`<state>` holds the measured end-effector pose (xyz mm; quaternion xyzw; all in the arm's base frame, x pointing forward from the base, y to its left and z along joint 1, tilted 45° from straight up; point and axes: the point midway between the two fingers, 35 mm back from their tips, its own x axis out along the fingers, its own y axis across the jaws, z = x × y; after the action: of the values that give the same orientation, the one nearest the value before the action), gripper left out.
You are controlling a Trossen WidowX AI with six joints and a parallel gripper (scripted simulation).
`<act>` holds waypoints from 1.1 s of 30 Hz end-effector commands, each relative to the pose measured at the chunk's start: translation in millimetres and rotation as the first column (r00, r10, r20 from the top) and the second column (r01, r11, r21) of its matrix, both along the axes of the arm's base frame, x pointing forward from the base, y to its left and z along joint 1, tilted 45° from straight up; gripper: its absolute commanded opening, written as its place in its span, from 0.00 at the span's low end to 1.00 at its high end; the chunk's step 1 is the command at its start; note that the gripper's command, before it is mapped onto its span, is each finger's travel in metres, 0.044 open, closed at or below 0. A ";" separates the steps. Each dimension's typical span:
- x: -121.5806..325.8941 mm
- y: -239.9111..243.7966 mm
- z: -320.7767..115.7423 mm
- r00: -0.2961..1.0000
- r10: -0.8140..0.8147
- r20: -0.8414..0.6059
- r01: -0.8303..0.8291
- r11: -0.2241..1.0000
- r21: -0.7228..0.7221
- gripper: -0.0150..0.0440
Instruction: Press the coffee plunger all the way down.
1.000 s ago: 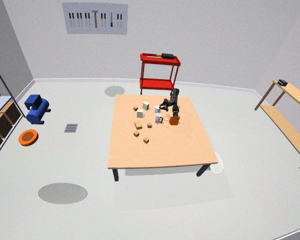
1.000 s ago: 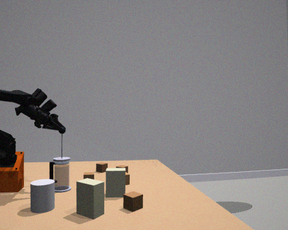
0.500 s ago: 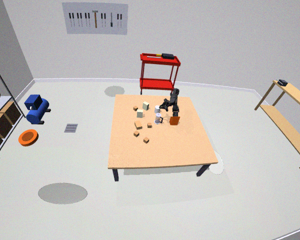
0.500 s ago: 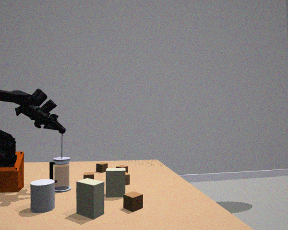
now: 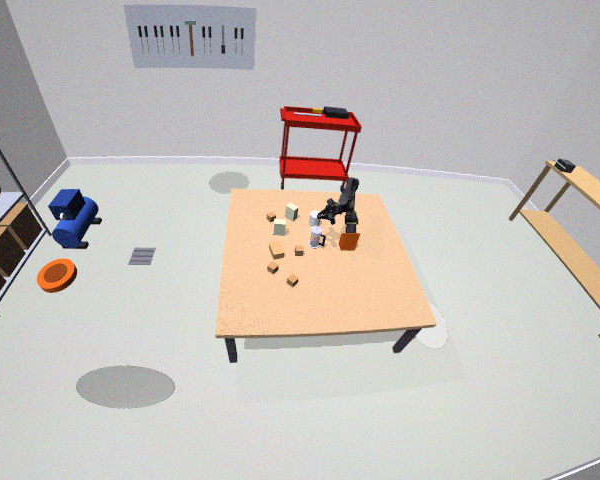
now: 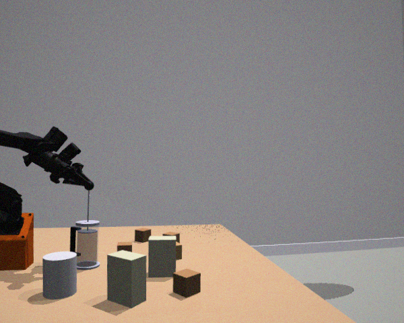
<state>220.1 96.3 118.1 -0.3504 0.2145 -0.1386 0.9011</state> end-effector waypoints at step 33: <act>7.8 -38.3 -58.6 0.999 -0.006 -0.039 0.007 1.000 0.006 0.47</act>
<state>231.6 69.7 75.2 -0.3381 0.2167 -0.1376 0.9054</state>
